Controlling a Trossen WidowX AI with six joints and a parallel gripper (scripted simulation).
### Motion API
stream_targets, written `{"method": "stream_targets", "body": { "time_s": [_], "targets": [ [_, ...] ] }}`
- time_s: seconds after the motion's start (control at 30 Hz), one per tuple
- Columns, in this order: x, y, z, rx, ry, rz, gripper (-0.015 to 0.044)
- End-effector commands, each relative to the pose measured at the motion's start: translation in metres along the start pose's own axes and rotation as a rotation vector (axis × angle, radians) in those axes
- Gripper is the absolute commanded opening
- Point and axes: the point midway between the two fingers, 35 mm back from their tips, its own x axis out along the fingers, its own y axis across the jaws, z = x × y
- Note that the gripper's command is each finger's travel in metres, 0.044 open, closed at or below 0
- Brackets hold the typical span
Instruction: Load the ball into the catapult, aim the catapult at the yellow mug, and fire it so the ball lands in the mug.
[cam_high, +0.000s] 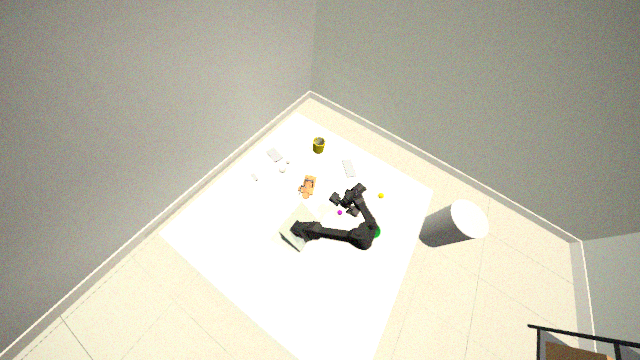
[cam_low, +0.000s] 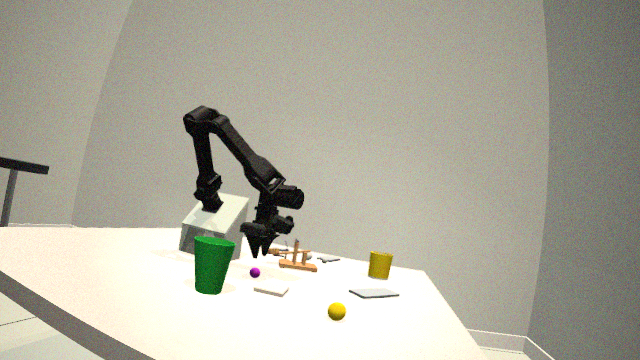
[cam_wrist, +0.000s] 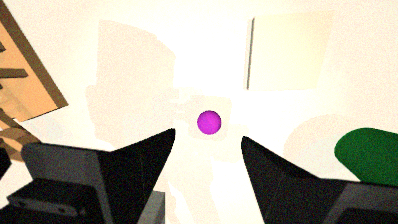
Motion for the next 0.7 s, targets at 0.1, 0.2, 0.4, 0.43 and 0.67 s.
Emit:
{"method": "stream_targets", "body": {
  "time_s": [0.1, 0.2, 0.4, 0.43, 0.67],
  "targets": [
    [0.017, -0.002, -0.006, -0.002, 0.006, -0.006, 0.0300],
    [0.017, -0.002, -0.006, -0.002, 0.006, -0.006, 0.0300],
    [0.026, -0.002, -0.006, 0.004, 0.008, -0.004, 0.0300],
    [0.027, -0.002, -0.006, 0.005, 0.008, -0.004, 0.0300],
    [0.039, -0.002, -0.006, 0.003, 0.008, -0.005, 0.0300]
  ]
}}
